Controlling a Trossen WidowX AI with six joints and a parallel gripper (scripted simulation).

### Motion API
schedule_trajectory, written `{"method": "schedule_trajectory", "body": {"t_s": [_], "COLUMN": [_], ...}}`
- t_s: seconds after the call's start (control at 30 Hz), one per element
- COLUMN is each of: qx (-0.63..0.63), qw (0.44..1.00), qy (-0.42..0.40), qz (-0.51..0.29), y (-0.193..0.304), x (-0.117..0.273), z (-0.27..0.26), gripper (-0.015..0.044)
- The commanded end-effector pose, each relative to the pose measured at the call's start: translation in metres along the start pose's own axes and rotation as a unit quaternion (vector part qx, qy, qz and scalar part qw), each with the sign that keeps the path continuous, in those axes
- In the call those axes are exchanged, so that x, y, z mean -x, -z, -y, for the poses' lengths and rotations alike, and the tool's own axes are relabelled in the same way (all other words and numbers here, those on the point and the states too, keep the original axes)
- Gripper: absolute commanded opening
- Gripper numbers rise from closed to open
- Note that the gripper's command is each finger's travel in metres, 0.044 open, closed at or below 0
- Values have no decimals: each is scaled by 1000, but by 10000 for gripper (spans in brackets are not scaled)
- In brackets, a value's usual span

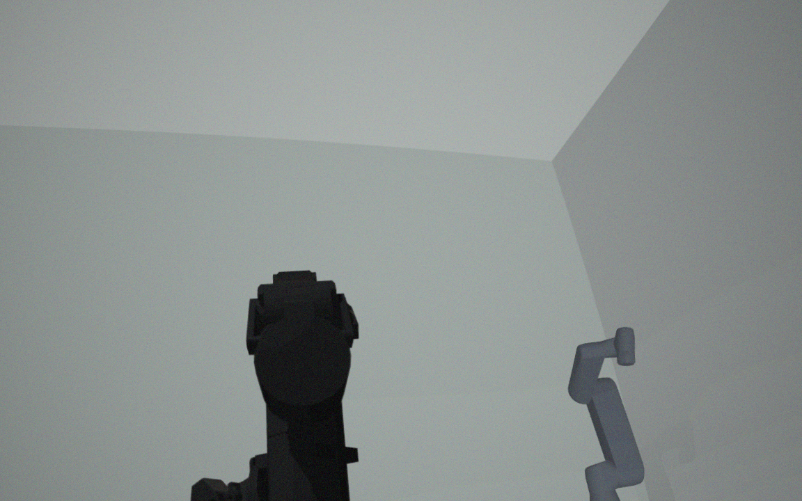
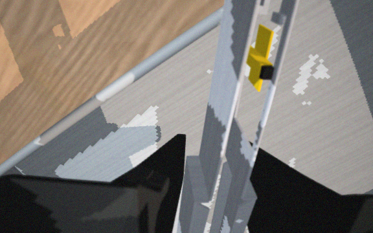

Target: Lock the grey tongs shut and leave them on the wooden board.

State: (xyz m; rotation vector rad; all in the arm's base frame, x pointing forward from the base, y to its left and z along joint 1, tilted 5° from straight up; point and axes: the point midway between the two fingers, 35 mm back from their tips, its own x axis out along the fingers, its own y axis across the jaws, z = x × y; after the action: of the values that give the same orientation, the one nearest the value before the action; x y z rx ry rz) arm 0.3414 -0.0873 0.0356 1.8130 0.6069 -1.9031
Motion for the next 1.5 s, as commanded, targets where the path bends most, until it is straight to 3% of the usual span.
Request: {"method": "schedule_trajectory", "body": {"t_s": [0.0, 0.23, 0.5, 0.83, 1.23, 1.47], "qx": [0, 0, 0, 2, 4, 47], "qw": [1000, 1000, 1000, 1000, 1000, 999], "qy": [0, 0, 0, -1, 3, 2], "qz": [-1, -1, -1, 1, 2, 0], "y": [0, 0, 2, 1, 1, 26], "x": [0, 0, 13, 125, 124, 125], "z": [0, 0, -2, 0, 2, 25], "gripper": [87, 40, -150, -150, -150, -150]}}
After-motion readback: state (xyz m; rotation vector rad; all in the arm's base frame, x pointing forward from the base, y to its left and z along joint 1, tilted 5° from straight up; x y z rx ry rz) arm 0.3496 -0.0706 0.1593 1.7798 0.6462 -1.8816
